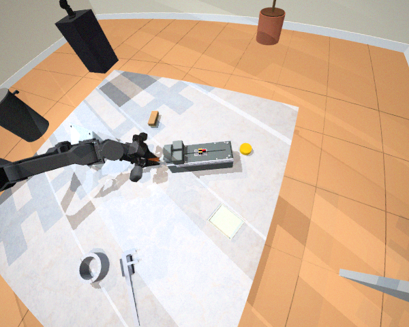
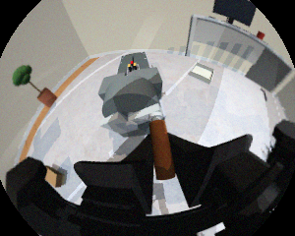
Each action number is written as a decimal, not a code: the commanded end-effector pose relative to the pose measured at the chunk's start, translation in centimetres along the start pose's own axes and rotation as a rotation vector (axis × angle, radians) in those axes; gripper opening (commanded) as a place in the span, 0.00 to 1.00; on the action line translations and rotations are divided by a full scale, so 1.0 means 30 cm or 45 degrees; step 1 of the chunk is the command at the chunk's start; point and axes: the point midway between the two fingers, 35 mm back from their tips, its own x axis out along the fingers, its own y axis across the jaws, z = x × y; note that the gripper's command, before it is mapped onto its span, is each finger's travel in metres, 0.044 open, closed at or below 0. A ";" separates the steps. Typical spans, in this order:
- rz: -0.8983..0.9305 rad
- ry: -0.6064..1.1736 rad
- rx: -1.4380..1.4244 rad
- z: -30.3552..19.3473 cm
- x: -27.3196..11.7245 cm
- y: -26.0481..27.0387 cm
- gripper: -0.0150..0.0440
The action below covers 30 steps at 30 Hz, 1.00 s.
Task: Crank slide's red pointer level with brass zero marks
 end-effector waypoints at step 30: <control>0.003 -0.014 -0.003 0.048 -0.050 0.086 0.25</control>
